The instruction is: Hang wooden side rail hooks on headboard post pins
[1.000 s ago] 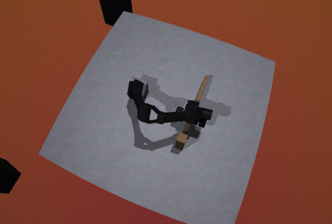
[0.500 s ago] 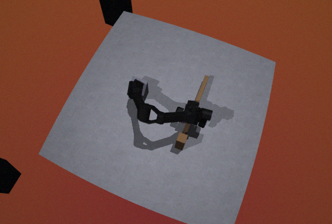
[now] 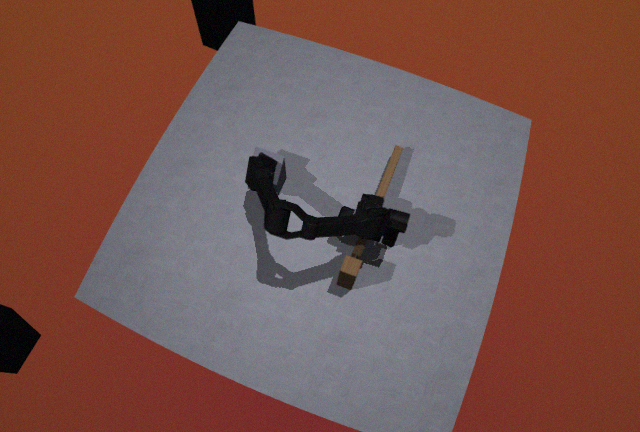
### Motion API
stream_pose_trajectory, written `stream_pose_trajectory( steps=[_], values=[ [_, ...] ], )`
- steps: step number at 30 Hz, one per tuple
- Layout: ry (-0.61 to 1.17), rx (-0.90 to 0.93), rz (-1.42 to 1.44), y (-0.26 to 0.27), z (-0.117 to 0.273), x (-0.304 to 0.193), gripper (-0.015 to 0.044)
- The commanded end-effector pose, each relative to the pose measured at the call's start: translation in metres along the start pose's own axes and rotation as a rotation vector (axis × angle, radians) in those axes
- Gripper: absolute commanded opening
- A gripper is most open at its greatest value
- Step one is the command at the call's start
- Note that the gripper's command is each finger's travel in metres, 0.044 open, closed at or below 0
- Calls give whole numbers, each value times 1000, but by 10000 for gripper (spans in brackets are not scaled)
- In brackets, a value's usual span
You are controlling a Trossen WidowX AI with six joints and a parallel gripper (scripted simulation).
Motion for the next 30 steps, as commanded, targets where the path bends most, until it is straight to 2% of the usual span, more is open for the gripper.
stream_pose_trajectory(
  steps=[1, 30],
  values=[
    [2, -7, 3, -2, 3, -1, 0],
    [2, -7, 3, 0, 2, -4, 0]
  ],
)
Point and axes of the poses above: the point midway between the two fingers, 35 mm back from their tips, its own z axis back along the fingers, its own y axis across the jaws, x = y × z, the point moved 5 cm from there along z, back along the fingers, and after that the axes turned 10 degrees about z, right-handed, at the moved point
